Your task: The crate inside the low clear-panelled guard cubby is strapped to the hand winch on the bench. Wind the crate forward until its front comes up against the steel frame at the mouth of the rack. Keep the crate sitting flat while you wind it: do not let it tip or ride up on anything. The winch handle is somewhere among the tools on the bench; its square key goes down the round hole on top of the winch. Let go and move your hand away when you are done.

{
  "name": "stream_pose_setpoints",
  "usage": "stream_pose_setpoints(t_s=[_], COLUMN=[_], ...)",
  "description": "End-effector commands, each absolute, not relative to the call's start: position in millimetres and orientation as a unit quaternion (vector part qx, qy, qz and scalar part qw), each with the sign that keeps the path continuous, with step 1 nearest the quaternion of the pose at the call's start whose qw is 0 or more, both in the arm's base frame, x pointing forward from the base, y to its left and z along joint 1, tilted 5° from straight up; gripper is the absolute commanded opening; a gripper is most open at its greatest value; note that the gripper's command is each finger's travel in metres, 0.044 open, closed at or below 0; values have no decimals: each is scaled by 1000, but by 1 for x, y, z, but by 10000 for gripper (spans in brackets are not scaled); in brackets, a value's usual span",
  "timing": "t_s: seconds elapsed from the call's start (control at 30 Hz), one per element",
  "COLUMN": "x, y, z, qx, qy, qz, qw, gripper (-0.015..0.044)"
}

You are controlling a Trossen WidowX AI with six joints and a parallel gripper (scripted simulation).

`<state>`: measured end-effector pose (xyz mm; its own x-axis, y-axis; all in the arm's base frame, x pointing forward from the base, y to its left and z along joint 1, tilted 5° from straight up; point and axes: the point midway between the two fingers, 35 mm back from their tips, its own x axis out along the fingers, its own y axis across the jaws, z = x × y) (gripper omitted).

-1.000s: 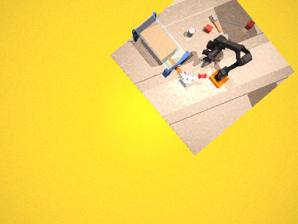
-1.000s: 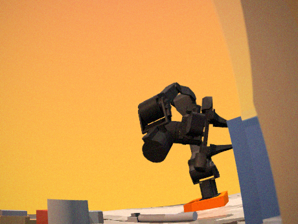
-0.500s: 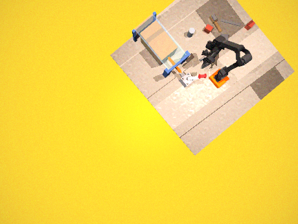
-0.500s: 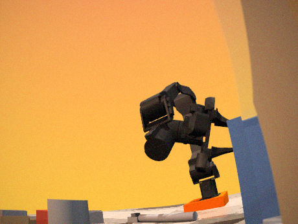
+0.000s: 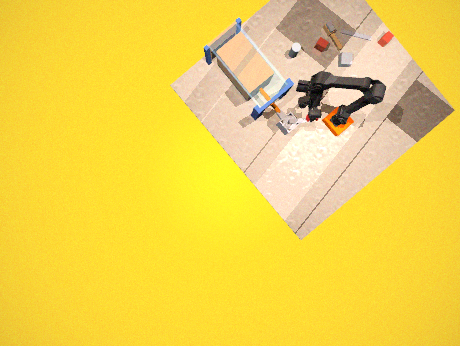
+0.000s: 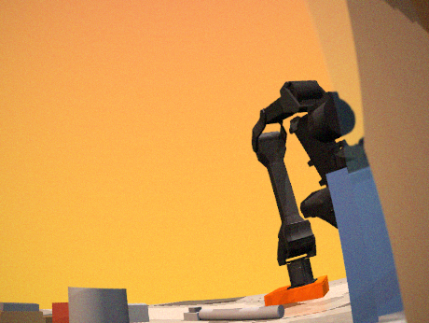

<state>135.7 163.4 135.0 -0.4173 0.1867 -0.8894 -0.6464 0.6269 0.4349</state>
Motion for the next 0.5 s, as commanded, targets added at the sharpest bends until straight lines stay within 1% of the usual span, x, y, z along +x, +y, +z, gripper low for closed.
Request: stream_pose_setpoints(t_s=[0.0, 0.2, 0.47], x=[137, 132, 132], y=[186, 223, 224], z=[143, 163, 164], qx=[-271, -367, -369], qy=[696, 604, 601], qz=[361, 322, 321], qw=[558, 630, 633], gripper=[440, 440, 440])
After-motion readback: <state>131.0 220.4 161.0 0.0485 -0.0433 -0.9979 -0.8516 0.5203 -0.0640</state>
